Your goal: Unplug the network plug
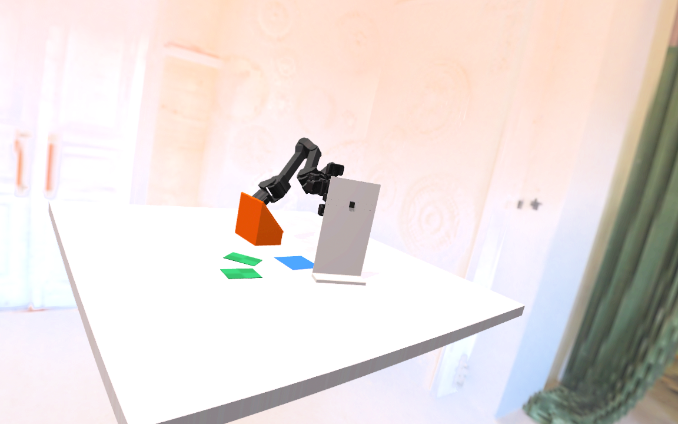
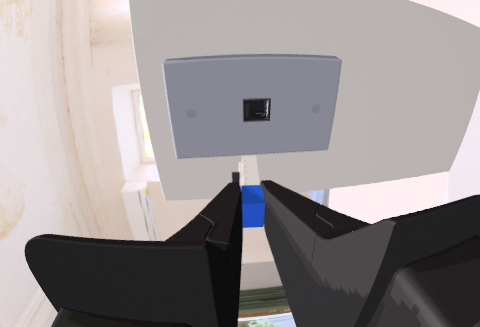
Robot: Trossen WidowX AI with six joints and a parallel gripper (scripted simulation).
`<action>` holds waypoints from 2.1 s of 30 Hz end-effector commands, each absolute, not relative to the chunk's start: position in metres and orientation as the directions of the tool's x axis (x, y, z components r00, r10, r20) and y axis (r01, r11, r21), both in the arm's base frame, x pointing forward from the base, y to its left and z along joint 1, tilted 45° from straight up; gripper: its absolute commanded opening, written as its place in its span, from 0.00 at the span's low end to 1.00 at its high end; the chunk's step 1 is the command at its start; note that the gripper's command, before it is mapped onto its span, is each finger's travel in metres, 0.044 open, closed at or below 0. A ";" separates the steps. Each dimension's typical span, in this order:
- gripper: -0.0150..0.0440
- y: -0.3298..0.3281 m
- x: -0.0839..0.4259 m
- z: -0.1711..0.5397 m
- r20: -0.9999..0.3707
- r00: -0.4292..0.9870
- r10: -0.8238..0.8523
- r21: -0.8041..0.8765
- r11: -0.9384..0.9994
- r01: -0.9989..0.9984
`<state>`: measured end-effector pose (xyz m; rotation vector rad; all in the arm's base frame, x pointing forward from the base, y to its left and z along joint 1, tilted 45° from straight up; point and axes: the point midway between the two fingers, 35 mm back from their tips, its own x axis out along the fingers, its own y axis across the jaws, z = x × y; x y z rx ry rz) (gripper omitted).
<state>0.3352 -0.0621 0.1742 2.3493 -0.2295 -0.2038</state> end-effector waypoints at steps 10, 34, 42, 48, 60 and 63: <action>0.25 -0.081 0.320 0.199 -0.075 0.971 -0.225 0.710 -0.696 -0.107; 0.25 -0.073 0.325 0.142 -0.294 0.955 -0.047 0.731 -0.654 0.193; 0.25 -0.063 0.326 0.110 -0.389 0.920 0.054 0.705 -0.625 0.335; 0.25 -0.056 0.323 0.087 -0.447 0.884 0.133 0.674 -0.600 0.431; 0.25 -0.039 0.312 0.046 -0.527 0.797 0.294 0.592 -0.546 0.593; 0.25 -0.034 0.309 0.037 -0.539 0.774 0.334 0.569 -0.532 0.626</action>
